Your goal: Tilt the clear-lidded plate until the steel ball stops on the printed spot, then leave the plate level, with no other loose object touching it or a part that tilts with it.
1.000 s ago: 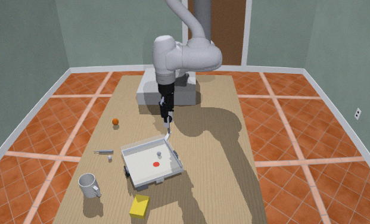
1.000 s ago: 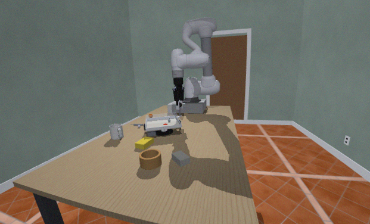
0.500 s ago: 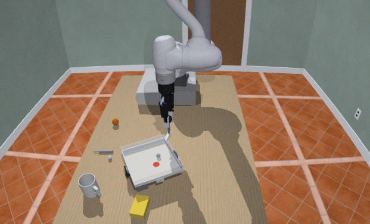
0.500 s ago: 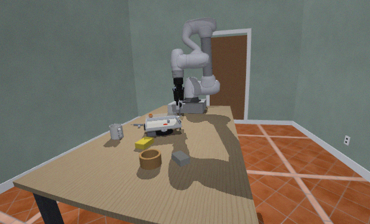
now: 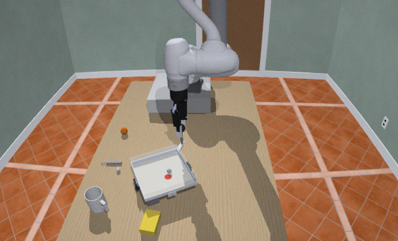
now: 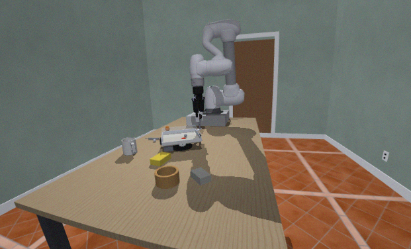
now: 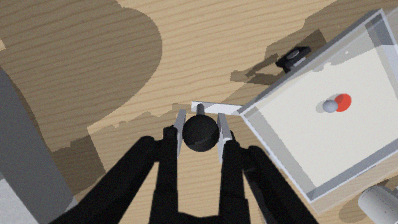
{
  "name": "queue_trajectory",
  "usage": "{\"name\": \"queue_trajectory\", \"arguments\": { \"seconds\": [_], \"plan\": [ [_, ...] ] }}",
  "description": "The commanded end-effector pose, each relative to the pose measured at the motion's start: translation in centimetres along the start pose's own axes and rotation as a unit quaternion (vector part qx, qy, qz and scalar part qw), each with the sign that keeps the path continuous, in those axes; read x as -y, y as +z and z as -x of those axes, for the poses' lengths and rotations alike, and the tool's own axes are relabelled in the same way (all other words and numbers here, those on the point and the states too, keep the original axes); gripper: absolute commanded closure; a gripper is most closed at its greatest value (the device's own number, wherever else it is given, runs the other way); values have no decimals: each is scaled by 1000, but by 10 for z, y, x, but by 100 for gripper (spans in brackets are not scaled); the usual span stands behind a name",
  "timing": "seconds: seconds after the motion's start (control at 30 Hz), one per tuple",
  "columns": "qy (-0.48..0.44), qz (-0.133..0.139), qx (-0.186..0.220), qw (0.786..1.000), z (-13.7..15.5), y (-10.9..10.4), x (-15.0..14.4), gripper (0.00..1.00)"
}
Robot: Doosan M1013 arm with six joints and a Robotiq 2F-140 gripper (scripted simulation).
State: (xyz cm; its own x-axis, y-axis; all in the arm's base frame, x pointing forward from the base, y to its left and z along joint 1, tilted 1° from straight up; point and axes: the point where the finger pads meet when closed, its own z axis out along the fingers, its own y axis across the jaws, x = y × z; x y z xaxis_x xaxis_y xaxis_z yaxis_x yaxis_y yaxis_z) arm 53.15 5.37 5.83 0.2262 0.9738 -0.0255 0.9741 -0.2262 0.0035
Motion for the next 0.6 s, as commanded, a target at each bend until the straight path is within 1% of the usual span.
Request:
{"name": "queue_trajectory", "arguments": {
  "seconds": [0.0, 0.17, 0.57],
  "plan": [
    [0, 1, 0, 1000, 0, 0, 0, 100],
    [0, 1, 0, 1000, 0, 4, 2, 100],
    [0, 1, 0, 1000, 0, 5, 2, 100]
  ]
}}
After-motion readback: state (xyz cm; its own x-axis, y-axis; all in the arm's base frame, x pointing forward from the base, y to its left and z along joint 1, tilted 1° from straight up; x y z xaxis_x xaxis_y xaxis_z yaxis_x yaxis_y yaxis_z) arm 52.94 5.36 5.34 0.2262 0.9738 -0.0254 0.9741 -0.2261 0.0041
